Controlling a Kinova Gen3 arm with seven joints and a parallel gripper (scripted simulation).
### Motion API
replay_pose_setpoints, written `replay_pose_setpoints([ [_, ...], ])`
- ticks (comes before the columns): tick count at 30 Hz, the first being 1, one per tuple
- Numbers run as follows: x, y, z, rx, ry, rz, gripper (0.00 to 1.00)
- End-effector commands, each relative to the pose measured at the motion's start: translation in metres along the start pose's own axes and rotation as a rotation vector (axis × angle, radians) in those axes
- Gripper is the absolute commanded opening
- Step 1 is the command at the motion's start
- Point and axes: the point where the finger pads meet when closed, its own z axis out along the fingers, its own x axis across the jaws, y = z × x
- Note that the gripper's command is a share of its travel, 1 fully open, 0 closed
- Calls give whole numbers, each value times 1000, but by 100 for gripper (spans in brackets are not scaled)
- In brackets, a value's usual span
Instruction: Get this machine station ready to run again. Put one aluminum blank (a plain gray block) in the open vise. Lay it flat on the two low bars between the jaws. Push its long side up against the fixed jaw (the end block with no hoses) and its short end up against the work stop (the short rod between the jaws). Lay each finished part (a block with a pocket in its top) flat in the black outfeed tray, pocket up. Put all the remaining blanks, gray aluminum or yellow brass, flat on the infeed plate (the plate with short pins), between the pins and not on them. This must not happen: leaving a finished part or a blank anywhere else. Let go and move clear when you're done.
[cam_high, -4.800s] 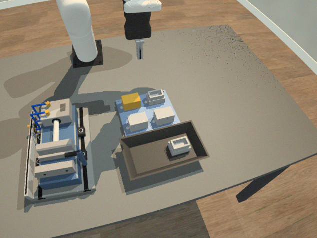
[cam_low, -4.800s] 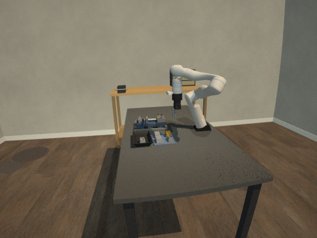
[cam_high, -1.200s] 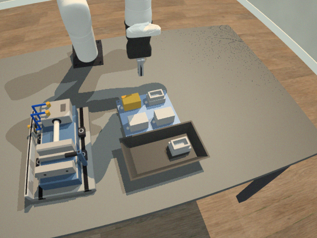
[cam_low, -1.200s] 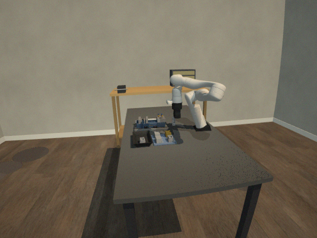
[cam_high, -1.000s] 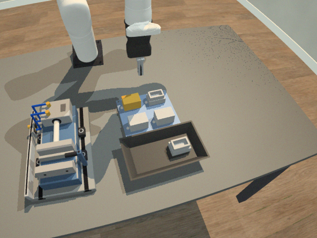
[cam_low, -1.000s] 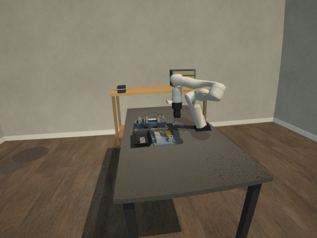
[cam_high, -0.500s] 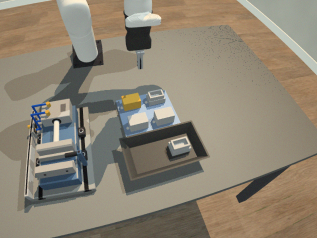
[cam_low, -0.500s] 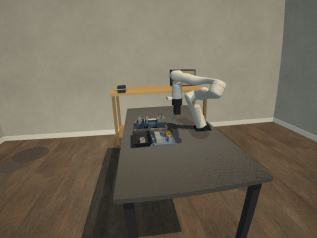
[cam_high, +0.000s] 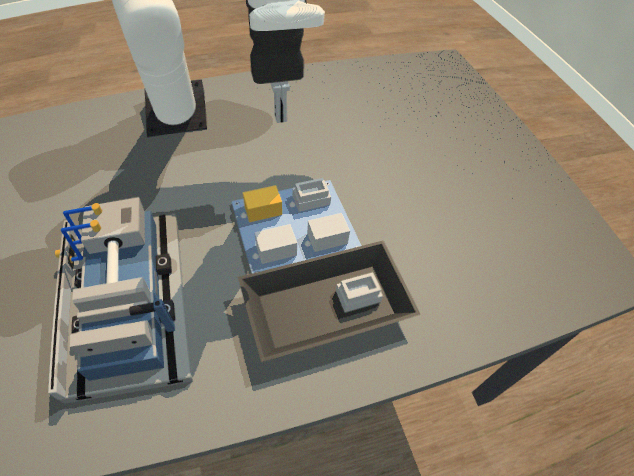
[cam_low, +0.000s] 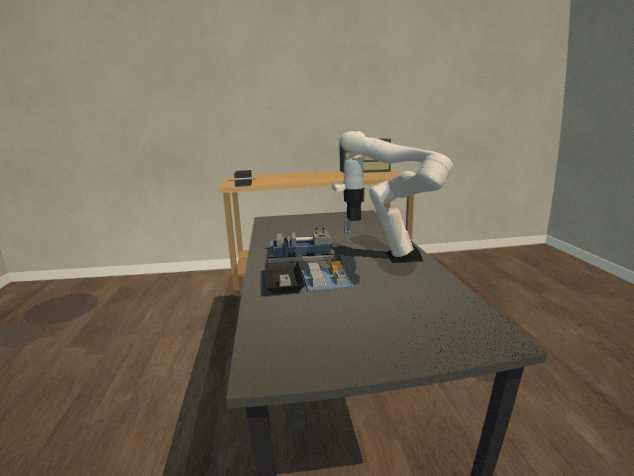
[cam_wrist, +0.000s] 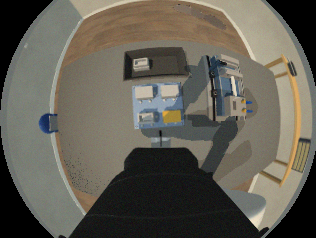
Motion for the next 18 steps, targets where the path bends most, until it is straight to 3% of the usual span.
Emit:
replay_pose_setpoints([
  [1, -1, 0, -3, 0, -4, -2, 0],
  [10, -1, -3, -6, 1, -3, -1, 0],
  [14, -4, -40, -9, 3, 11, 2, 0],
  [16, -4, -40, -9, 3, 11, 2, 0],
  [18, -7, -74, -10, 3, 16, 3, 0],
])
